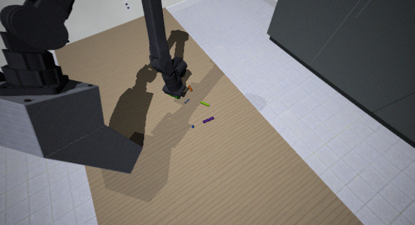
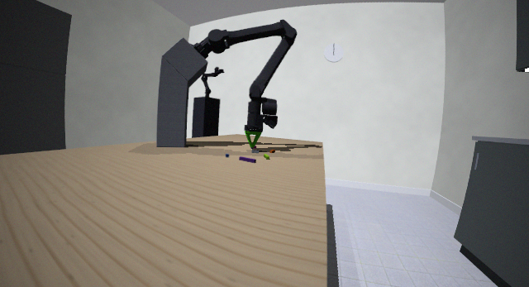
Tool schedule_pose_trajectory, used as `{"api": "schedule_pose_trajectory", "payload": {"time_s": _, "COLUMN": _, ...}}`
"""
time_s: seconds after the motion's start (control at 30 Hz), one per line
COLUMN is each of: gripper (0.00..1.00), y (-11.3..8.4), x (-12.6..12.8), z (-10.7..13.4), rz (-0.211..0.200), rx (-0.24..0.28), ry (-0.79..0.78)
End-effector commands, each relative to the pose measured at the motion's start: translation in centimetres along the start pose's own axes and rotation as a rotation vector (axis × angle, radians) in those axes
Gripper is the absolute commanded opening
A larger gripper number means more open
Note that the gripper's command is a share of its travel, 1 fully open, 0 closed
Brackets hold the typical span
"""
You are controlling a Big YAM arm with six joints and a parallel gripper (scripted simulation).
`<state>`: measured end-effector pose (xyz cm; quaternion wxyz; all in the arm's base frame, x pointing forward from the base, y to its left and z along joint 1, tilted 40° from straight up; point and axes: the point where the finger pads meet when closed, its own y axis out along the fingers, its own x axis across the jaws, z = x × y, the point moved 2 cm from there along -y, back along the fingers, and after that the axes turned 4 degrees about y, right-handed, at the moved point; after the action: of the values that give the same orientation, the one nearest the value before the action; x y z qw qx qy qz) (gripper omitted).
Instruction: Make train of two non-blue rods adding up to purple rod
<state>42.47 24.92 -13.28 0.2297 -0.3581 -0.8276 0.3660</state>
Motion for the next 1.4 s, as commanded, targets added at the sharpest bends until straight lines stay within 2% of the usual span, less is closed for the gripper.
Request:
{"api": "schedule_pose_trajectory", "payload": {"time_s": 0.0, "gripper": 0.04, "y": -0.09, "x": 1.14, "z": 2.0, "rz": -0.011, "rx": 0.026, "ry": -0.025}}
{"api": "schedule_pose_trajectory", "payload": {"time_s": 1.37, "gripper": 0.04, "y": 0.01, "x": 1.17, "z": 1.88, "rz": -0.011, "rx": 0.02, "ry": -0.03}}
